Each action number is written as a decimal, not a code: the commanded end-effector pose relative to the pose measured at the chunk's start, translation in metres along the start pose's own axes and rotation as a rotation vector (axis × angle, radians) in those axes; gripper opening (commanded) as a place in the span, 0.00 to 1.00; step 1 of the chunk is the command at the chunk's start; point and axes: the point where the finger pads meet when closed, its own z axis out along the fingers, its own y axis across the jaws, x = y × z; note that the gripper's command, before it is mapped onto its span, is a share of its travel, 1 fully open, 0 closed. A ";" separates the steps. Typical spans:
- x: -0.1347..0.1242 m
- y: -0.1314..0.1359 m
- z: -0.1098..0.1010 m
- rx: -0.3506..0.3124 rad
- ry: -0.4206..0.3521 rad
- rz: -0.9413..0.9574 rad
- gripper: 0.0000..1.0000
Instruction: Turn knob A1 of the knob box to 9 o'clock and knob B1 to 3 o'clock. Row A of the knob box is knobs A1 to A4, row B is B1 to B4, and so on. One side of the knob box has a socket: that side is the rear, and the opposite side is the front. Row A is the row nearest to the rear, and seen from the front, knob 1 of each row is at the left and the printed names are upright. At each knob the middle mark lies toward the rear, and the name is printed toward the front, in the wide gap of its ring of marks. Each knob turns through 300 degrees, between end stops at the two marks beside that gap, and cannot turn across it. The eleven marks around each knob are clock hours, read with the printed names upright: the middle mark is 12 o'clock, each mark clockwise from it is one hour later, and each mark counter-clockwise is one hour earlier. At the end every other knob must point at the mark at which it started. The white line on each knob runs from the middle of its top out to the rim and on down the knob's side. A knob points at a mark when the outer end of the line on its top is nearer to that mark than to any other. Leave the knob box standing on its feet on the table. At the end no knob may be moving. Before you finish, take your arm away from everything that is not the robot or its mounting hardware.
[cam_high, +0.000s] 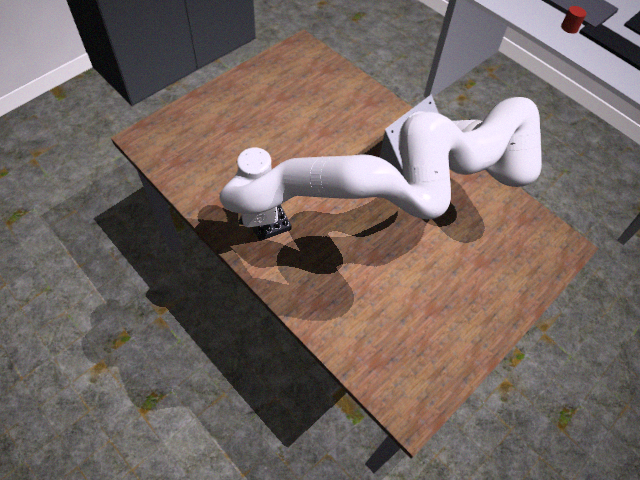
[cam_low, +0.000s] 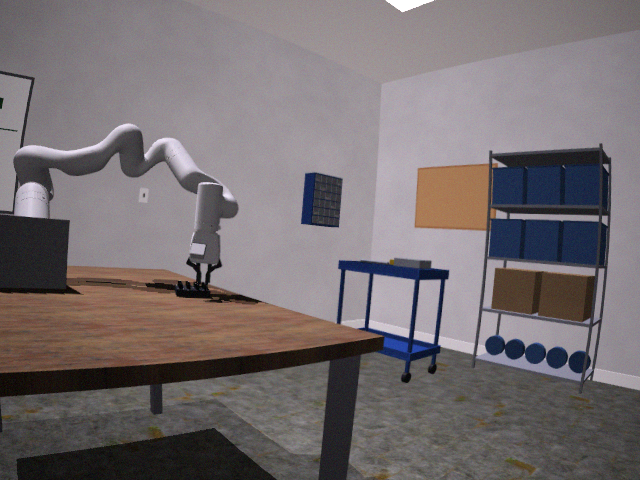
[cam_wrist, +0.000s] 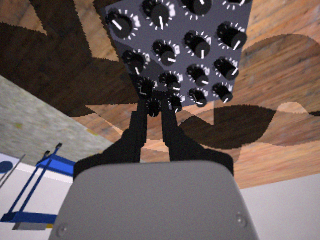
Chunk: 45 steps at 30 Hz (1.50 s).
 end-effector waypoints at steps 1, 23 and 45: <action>0.000 -0.001 -0.001 0.002 0.000 -0.001 0.19; 0.000 -0.001 -0.001 0.002 0.000 -0.001 0.08; 0.000 -0.001 -0.001 0.002 0.000 -0.001 0.08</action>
